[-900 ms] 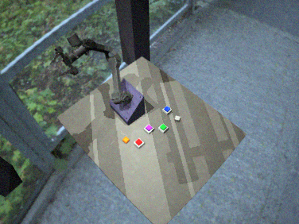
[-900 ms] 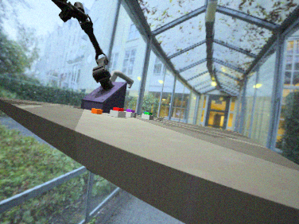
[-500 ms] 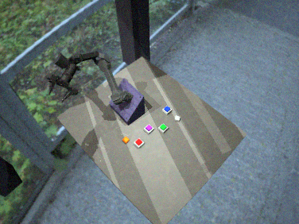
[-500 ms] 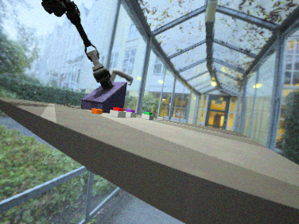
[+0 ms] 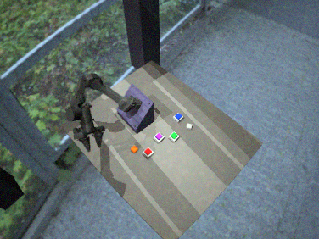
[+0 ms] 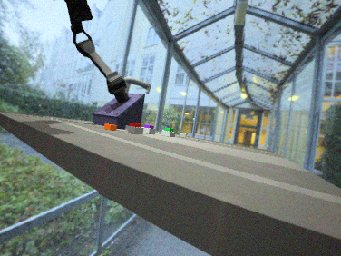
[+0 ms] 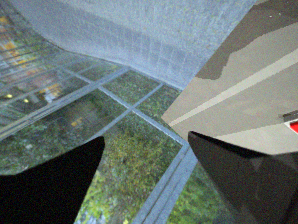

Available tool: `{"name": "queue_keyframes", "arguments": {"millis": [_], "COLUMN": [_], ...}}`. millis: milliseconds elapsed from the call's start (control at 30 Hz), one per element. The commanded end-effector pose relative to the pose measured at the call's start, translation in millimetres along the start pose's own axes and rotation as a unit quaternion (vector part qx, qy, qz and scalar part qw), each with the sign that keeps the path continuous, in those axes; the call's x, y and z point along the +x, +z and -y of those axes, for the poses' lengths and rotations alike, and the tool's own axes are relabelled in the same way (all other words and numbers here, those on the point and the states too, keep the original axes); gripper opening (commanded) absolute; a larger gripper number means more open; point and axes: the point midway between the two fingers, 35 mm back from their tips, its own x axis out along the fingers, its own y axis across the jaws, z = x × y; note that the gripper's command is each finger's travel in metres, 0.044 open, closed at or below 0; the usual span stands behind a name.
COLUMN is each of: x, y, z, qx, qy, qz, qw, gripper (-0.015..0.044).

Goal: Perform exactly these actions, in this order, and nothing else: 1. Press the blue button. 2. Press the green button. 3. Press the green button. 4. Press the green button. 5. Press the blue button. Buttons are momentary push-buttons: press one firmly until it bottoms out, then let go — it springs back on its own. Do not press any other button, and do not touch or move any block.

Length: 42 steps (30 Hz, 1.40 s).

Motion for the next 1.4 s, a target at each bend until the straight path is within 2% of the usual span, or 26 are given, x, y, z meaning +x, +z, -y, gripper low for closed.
{"name": "queue_keyframes", "arguments": {"millis": [0,167,367,567,767,1033,1300,1367], "x": [43.2,78.6,93.5,81.6,48.9,-12.9,-70.4,-73.4], "y": [-52.8,-124.4,-208.0,-278.7,-327.3,-345.9,-303.4,-298.2], "z": [28.6,73.6,141.9,222.6,311.4,434.9,546.7,553.5], "qx": [-0.075,-0.172,-0.297,-0.425,-0.552,-0.711,-0.842,-0.85], "qy": [-0.07,-0.144,-0.218,-0.273,-0.311,-0.335,-0.331,-0.33], "qz": [-0.055,-0.125,-0.202,-0.269,-0.319,-0.353,-0.332,-0.328], "qw": [0.993,0.966,0.908,0.82,0.705,0.507,0.266,0.248], "gripper": [0.04,0.04,0.04,0.04,0.04,0.04,0.04,0.04]}}
